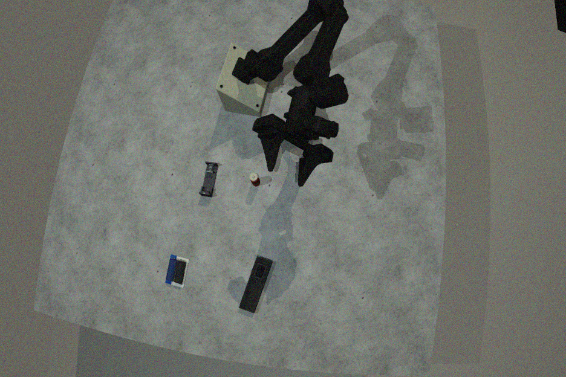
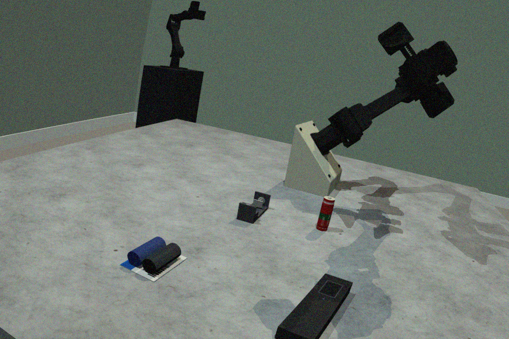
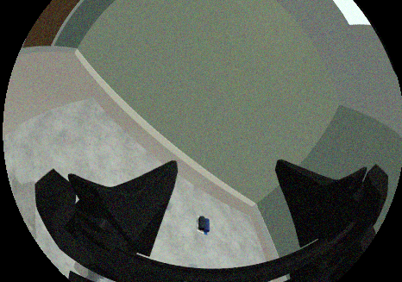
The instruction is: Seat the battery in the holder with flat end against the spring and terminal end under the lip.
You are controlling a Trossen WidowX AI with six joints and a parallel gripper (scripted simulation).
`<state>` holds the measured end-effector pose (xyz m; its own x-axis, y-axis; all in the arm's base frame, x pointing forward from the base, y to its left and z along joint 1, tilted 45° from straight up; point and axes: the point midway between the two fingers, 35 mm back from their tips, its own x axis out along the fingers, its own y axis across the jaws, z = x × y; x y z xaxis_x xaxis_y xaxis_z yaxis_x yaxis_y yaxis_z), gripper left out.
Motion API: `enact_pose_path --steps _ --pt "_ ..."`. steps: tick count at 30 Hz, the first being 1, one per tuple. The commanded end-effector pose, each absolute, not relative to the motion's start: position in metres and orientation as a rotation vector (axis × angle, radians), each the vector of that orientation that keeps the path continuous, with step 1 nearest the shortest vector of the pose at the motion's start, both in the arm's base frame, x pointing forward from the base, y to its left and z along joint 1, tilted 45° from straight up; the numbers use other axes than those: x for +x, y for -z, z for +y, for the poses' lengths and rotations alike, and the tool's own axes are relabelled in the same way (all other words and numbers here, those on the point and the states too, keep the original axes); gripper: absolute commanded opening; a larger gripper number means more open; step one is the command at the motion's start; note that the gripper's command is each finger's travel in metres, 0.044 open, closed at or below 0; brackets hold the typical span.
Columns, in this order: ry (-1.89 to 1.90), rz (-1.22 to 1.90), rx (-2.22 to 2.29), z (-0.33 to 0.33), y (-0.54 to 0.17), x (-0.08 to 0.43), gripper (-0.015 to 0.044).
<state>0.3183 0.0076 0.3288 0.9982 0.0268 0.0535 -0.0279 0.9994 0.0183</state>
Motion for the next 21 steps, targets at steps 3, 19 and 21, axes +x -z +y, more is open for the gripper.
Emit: enact_pose_path --steps 3,19,21 --pt "-0.066 0.07 -0.066 0.011 -0.307 0.333 0.0321" --pt "-0.957 0.983 -0.309 0.037 -0.112 0.344 0.0" --pt "-1.085 1.019 -0.244 0.04 -0.102 0.337 0.0"
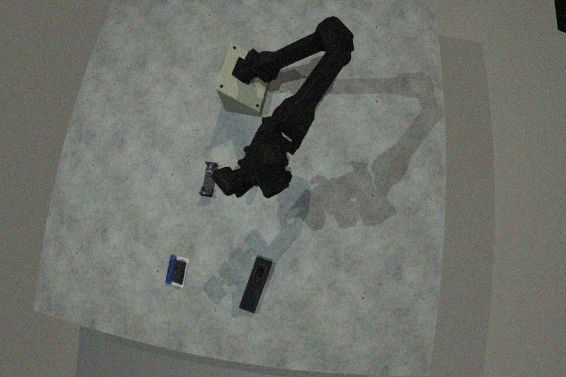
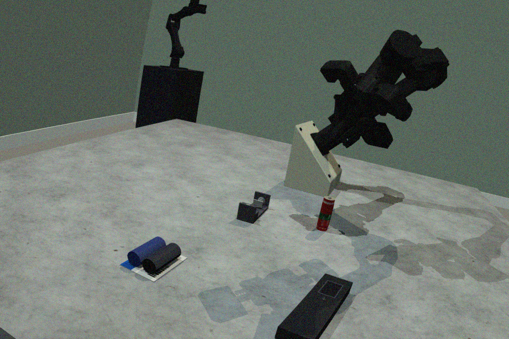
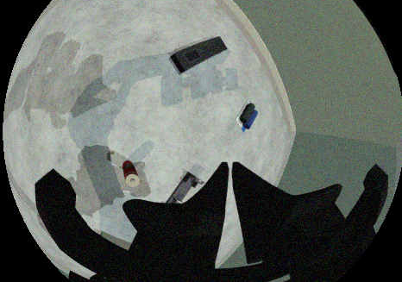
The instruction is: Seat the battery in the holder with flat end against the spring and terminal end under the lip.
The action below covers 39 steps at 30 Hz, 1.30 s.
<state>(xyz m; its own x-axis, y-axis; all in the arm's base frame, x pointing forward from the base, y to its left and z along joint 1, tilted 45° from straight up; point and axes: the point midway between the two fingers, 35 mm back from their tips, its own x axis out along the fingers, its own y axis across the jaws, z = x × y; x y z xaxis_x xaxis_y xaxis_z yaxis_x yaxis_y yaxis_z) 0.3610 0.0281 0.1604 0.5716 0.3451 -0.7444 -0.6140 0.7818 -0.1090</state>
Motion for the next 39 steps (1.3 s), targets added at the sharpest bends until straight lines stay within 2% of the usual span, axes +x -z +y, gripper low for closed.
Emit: enact_pose_path --steps 1,20,30,39 --pt "-1.145 1.03 -0.205 0.041 -0.099 0.334 0.0" --pt "-1.229 1.037 -0.137 0.044 -0.094 0.331 0.0" --pt "-1.231 1.034 -0.135 0.099 -0.04 0.328 0.0" --pt "-1.231 1.034 -0.135 0.103 -0.042 0.323 0.0"
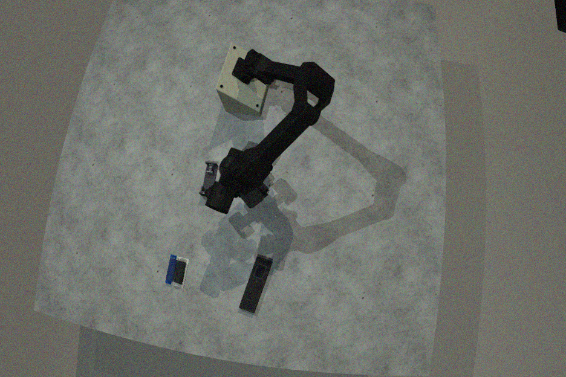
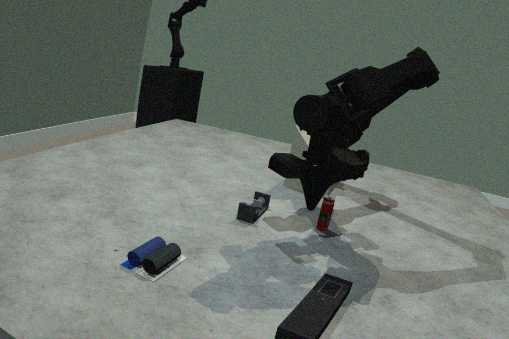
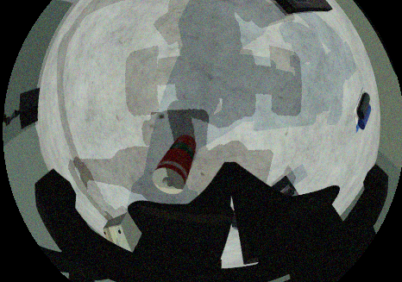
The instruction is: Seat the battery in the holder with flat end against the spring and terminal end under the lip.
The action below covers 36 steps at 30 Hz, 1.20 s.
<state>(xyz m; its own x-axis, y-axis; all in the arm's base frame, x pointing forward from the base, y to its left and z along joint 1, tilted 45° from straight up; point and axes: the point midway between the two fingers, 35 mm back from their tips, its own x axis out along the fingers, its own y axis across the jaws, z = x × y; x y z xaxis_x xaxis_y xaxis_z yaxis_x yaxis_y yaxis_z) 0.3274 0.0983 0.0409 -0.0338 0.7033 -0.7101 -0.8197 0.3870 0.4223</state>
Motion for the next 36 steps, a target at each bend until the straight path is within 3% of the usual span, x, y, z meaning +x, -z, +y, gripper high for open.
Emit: enact_pose_path --steps 1,36 --pt "-1.231 1.034 -0.135 0.103 -0.043 0.322 0.0" --pt "-1.232 1.035 -0.131 0.125 -0.066 0.275 0.0"
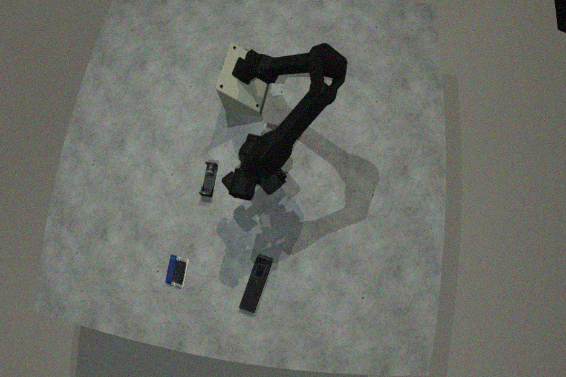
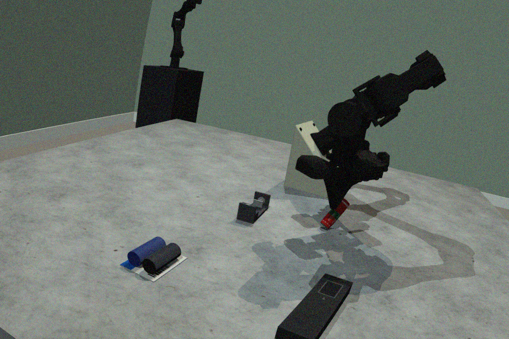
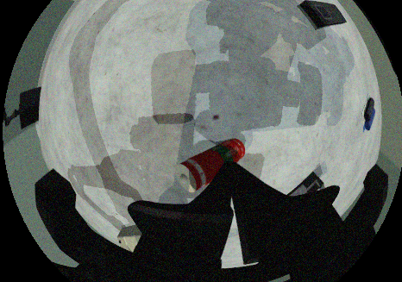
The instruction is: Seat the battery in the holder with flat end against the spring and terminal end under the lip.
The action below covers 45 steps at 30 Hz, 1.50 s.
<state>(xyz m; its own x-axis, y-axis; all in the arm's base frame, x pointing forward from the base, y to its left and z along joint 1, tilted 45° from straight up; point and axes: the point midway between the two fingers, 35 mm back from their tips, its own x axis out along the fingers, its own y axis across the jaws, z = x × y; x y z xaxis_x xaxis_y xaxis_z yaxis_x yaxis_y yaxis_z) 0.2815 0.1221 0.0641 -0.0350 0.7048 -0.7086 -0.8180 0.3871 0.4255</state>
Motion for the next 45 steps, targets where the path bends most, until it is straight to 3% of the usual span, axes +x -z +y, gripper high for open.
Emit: enact_pose_path --steps 1,9,18,32,35,41,45 --pt "-1.232 1.035 -0.131 0.126 -0.067 0.274 0.0" --pt "-1.231 1.038 -0.137 0.121 -0.07 0.276 0.0" --pt "-1.23 1.039 -0.134 0.07 -0.122 0.276 0.0" --pt "-1.231 1.04 -0.127 0.071 -0.12 0.276 0.0" --pt "-1.314 0.94 -0.255 0.077 -0.117 0.275 0.0079" --pt "-1.602 0.459 -0.783 0.101 -0.1 0.267 0.0236" --pt "-1.73 0.085 -1.121 0.117 -0.09 0.26 0.0238"
